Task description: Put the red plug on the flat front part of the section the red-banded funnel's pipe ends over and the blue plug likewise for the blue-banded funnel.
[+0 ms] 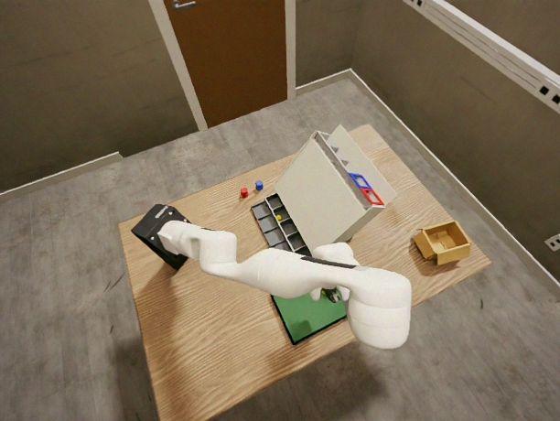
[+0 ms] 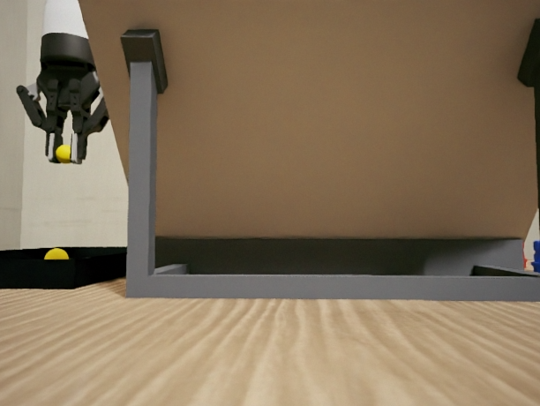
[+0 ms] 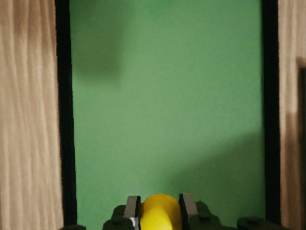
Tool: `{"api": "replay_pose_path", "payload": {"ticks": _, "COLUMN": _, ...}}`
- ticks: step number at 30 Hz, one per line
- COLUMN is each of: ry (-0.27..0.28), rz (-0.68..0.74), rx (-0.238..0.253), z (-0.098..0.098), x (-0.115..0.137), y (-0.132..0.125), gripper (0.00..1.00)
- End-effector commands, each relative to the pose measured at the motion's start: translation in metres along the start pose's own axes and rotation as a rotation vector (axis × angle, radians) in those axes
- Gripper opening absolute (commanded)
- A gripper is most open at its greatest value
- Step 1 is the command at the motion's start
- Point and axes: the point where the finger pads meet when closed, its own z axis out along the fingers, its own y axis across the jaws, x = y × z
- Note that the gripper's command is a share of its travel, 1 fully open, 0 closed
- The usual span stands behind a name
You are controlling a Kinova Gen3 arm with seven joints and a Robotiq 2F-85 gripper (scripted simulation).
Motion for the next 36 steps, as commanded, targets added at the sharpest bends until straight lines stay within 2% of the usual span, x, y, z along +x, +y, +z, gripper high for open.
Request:
{"api": "replay_pose_path", "payload": {"ticks": 1, "ry": -0.001, "rz": 0.000, "rx": 0.000, "z": 0.000, "x": 0.000, "y": 0.000, "gripper": 0.00}}
{"api": "replay_pose_path", "payload": {"ticks": 2, "ry": -0.001, "rz": 0.000, "rx": 0.000, "z": -0.040, "x": -0.010, "y": -0.002, "gripper": 0.00}}
{"api": "replay_pose_path", "payload": {"ticks": 18, "ry": -0.001, "rz": 0.000, "rx": 0.000, "z": -0.040, "x": -0.010, "y": -0.002, "gripper": 0.00}}
{"api": "replay_pose_path", "payload": {"ticks": 19, "ry": 0.000, "rz": 0.000, "rx": 0.000, "z": -0.074, "x": -0.029, "y": 0.056, "gripper": 0.00}}
{"api": "replay_pose_path", "payload": {"ticks": 22, "ry": 0.000, "rz": 0.000, "rx": 0.000, "z": -0.079, "x": -0.032, "y": 0.064, "gripper": 0.00}}
{"api": "replay_pose_path", "payload": {"ticks": 28, "ry": 0.000, "rz": 0.000, "rx": 0.000, "z": -0.113, "x": -0.051, "y": 0.121, "gripper": 0.00}}
{"api": "replay_pose_path", "payload": {"ticks": 35, "ry": 0.000, "rz": 0.000, "rx": 0.000, "z": -0.114, "x": -0.051, "y": 0.122, "gripper": 0.00}}
{"api": "replay_pose_path", "payload": {"ticks": 36, "ry": -0.009, "rz": -0.011, "rx": -0.028, "z": -0.146, "x": -0.067, "y": 0.177, "gripper": 0.00}}
